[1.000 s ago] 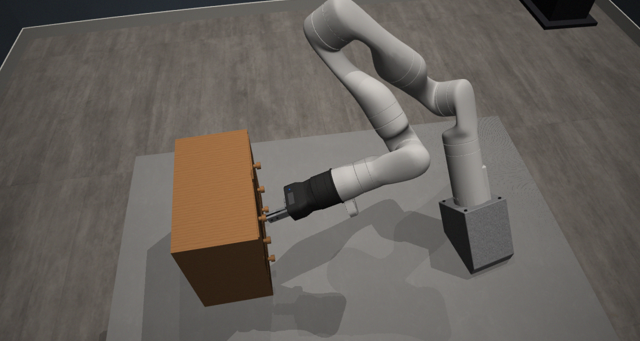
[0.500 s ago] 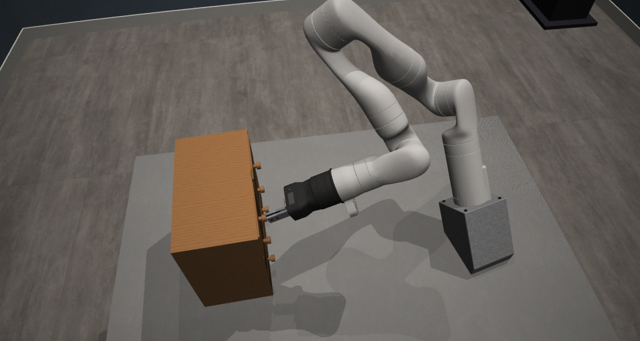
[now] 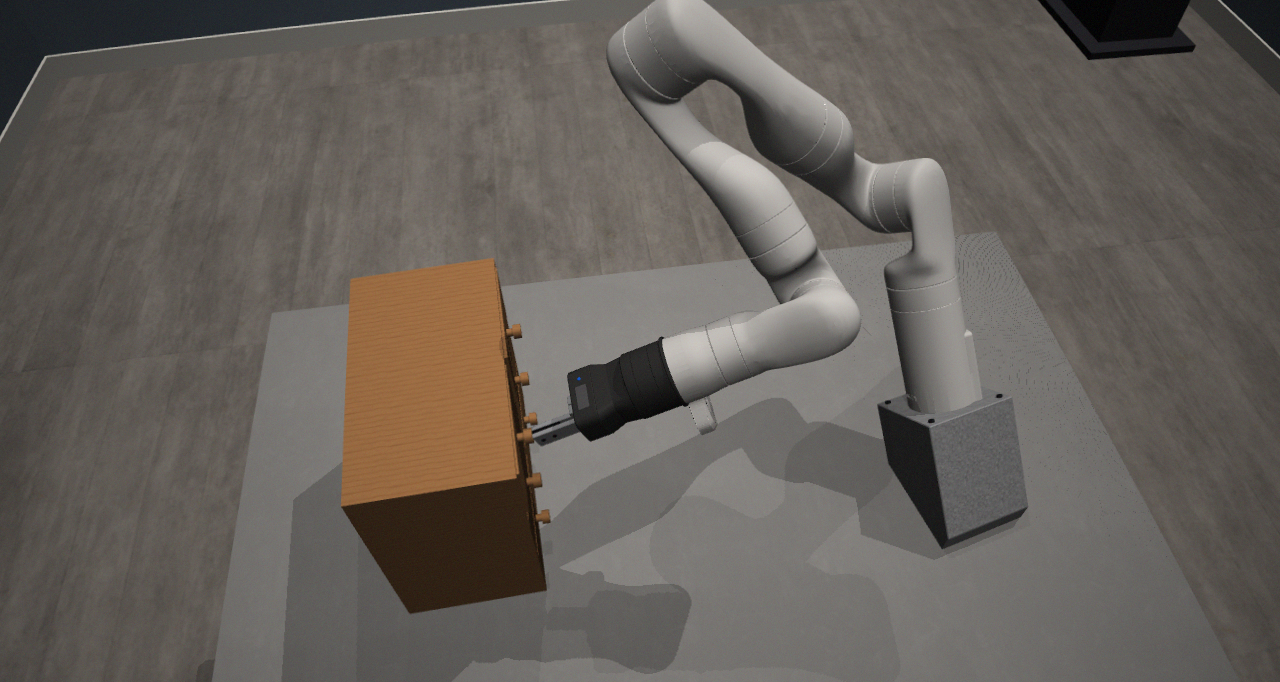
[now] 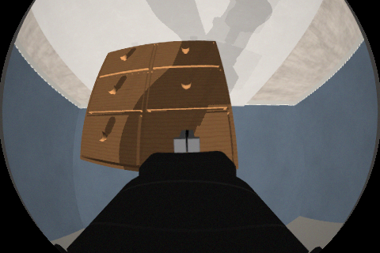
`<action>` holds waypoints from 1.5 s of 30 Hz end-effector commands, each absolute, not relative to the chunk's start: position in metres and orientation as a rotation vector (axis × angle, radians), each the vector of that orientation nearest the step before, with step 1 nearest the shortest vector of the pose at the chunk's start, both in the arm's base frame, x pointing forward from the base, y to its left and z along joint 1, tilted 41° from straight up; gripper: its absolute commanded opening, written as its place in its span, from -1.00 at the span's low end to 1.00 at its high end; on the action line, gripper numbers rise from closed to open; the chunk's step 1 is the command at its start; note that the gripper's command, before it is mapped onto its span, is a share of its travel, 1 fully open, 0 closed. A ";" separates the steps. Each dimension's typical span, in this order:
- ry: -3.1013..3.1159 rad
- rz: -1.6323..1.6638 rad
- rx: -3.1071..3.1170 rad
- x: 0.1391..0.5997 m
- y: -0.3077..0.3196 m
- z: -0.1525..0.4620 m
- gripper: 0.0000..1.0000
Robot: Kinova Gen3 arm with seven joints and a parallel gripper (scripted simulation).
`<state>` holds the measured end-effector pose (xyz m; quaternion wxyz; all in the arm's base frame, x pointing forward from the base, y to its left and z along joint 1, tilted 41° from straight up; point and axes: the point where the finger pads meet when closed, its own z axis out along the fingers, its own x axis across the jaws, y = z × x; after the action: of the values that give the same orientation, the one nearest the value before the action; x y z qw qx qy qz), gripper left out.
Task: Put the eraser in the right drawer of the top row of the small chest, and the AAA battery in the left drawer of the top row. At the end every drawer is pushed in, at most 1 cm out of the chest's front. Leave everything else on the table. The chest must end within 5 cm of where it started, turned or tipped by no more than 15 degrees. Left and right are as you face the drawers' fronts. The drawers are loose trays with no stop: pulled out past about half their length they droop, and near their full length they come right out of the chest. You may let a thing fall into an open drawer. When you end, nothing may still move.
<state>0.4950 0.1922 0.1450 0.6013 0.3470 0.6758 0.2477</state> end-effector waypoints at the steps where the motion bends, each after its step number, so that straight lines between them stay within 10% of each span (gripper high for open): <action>1: 1.564 0.576 0.804 0.495 0.193 0.146 -1.00; 45: 1.564 0.576 0.804 0.395 0.191 0.149 -1.00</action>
<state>0.3992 0.1862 0.1493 0.6033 0.3511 0.6728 0.2453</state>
